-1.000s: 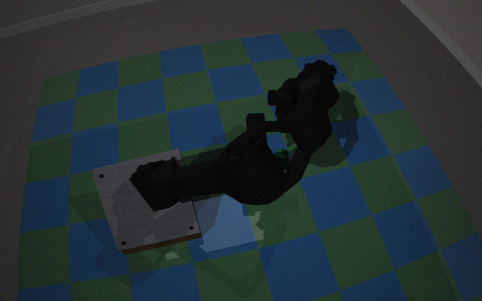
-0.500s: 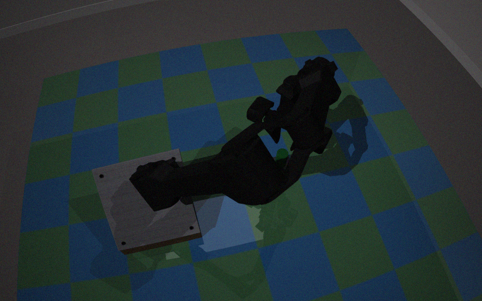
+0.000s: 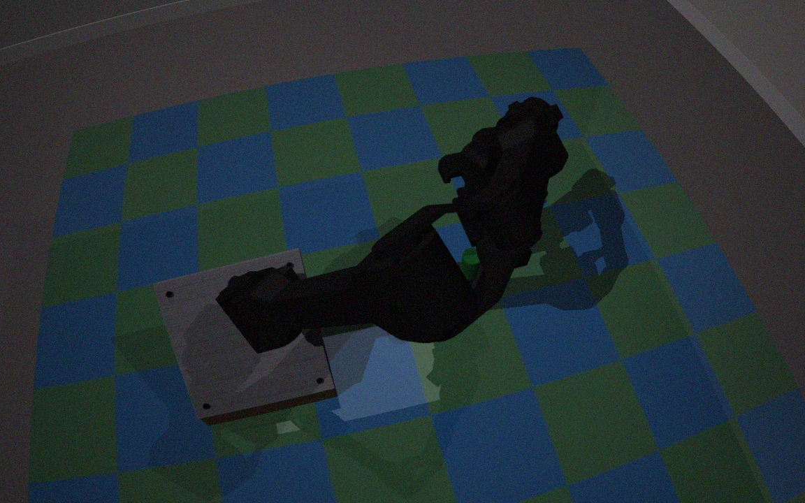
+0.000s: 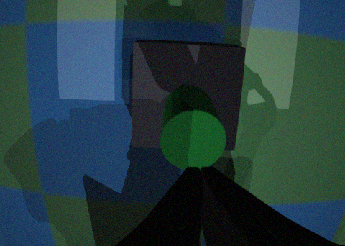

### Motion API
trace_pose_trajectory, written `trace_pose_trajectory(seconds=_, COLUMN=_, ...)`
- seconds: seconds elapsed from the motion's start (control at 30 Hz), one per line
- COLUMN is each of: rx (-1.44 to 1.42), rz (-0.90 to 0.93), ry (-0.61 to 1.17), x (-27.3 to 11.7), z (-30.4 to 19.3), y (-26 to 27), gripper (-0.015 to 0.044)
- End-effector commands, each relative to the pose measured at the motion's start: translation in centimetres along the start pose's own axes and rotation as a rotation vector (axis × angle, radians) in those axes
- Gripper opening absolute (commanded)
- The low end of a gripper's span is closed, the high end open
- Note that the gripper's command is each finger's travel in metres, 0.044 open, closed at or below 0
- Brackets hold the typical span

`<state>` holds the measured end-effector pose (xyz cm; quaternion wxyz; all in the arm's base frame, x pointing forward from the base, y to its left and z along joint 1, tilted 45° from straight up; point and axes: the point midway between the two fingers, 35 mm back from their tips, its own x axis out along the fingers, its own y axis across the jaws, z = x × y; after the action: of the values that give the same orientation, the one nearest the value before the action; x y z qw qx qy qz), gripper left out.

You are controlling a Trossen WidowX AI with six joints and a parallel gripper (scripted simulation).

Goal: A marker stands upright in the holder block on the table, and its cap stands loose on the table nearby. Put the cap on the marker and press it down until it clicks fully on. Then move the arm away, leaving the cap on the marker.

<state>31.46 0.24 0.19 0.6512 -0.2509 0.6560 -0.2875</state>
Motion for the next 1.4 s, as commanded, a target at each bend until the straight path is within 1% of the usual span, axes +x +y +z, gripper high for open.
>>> trace_pose_trajectory(seconds=0.0, rx=0.048, rz=-0.003, ry=-0.003, x=0.1, z=0.0, y=0.0, gripper=0.0)
trace_pose_trajectory(seconds=0.23, rx=0.048, rz=-0.004, ry=-0.003, x=0.4, z=0.0, y=0.0, gripper=0.0)
trace_pose_trajectory(seconds=1.07, rx=0.049, rz=-0.005, ry=-0.003, x=4.2, z=0.1, y=0.0, gripper=0.0)
trace_pose_trajectory(seconds=1.3, rx=0.056, rz=0.002, ry=-0.007, x=3.6, z=0.2, y=-0.1, gripper=0.0)
trace_pose_trajectory(seconds=1.37, rx=0.055, rz=0.003, ry=-0.007, x=2.5, z=0.3, y=0.0, gripper=0.0)
